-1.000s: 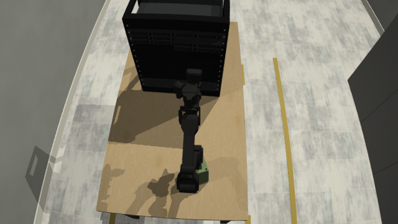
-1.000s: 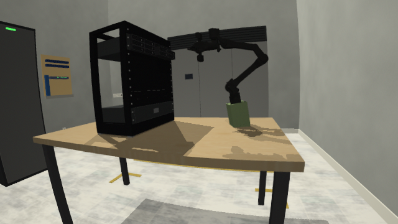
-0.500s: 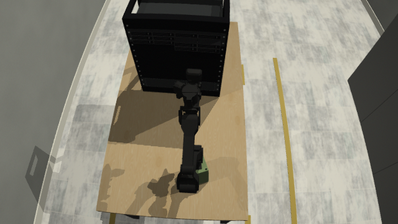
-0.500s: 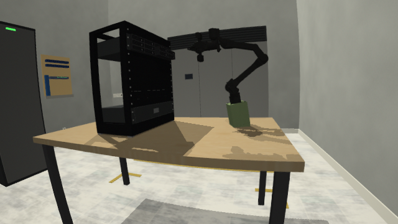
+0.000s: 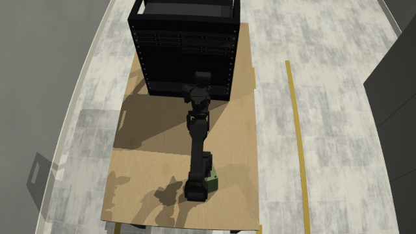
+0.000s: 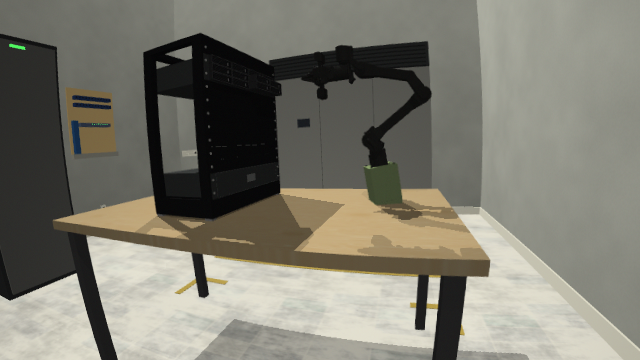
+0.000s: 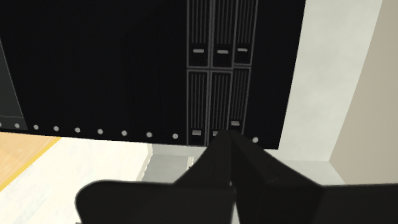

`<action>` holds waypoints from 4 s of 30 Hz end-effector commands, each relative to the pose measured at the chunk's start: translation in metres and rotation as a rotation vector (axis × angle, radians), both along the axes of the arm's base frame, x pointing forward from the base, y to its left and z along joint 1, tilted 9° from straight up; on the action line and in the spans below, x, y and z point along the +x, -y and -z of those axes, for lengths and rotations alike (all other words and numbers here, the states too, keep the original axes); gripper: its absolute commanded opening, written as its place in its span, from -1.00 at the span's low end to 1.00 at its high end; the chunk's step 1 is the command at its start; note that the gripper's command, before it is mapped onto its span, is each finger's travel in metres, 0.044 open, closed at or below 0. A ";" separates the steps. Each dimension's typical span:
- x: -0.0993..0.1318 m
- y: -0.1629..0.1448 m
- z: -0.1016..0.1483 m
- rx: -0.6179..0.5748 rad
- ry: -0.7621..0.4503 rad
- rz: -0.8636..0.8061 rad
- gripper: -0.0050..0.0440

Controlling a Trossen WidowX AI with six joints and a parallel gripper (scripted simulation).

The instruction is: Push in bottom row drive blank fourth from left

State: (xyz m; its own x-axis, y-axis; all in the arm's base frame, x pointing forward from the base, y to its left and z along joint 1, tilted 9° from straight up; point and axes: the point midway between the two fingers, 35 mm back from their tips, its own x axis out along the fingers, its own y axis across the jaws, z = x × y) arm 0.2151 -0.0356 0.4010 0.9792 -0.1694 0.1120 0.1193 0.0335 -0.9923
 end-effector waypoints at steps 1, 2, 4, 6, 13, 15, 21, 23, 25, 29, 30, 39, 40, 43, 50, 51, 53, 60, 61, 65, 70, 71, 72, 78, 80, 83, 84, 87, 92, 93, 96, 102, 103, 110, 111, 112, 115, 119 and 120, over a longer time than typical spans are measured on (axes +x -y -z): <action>-0.002 0.001 -0.011 0.000 0.028 -0.002 -1.00; -0.001 0.001 -0.011 0.000 0.028 -0.002 -1.00; 0.002 0.003 -0.011 0.000 0.028 -0.002 -1.00; 0.007 0.006 -0.010 0.000 0.028 -0.002 -1.00; 0.028 0.020 -0.007 0.000 0.028 -0.002 -1.00; 0.039 0.028 -0.005 0.000 0.028 -0.002 -1.00; 0.067 0.047 -0.001 0.000 0.028 -0.002 -1.00; 0.075 0.052 0.000 0.000 0.028 -0.002 -1.00; 0.081 0.056 0.001 0.000 0.028 -0.002 -1.00; 0.087 0.060 0.002 0.000 0.028 -0.002 -1.00; 0.087 0.060 0.002 0.000 0.028 -0.002 -1.00; 0.093 0.062 0.002 0.000 0.028 -0.002 -1.00; 0.096 0.063 0.002 0.000 0.028 -0.002 -1.00; 0.111 0.065 0.000 0.000 0.028 -0.002 -1.00; 0.126 0.068 -0.002 0.000 0.028 -0.002 -1.00; 0.127 0.068 -0.002 0.000 0.028 -0.002 -1.00; 0.127 0.068 -0.002 0.000 0.028 -0.002 -1.00; 0.127 0.068 -0.002 0.000 0.028 -0.002 -1.00; 0.127 0.068 -0.002 0.000 0.028 -0.002 -1.00; 0.127 0.068 -0.002 0.000 0.028 -0.002 -1.00; 0.127 0.068 -0.002 0.000 0.028 -0.002 -1.00; 0.127 0.068 -0.002 0.000 0.028 -0.002 -1.00; 0.127 0.068 -0.002 0.000 0.028 -0.002 -1.00; 0.127 0.068 -0.002 0.000 0.028 -0.002 -1.00; 0.127 0.068 -0.003 0.000 0.028 -0.002 -1.00; 0.127 0.068 -0.004 0.000 0.028 -0.002 -1.00; 0.127 0.068 -0.005 0.000 0.028 -0.002 -1.00; 0.128 0.068 -0.006 0.000 0.028 -0.002 -1.00; 0.128 0.068 -0.006 0.000 0.028 -0.002 -1.00; 0.128 0.068 -0.006 0.000 0.028 -0.002 -1.00; 0.128 0.068 -0.006 0.000 0.028 -0.002 -1.00; 0.128 0.068 -0.006 0.000 0.028 -0.002 -1.00; 0.128 0.068 -0.006 0.000 0.028 -0.002 -1.00; 0.128 0.068 -0.006 0.000 0.028 -0.002 -1.00; 0.128 0.068 -0.006 0.000 0.028 -0.002 -1.00; 0.128 0.068 -0.006 0.000 0.028 -0.002 -1.00; 0.128 0.068 -0.006 0.000 0.028 -0.002 -1.00; 0.130 0.068 -0.006 0.000 0.028 -0.002 -1.00; 0.132 0.068 -0.006 0.000 0.028 -0.002 -1.00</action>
State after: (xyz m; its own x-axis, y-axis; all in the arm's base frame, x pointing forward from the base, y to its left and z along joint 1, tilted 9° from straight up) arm 0.3462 -0.1045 0.3937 0.9798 -0.1671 0.1094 0.1188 0.0472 -0.9918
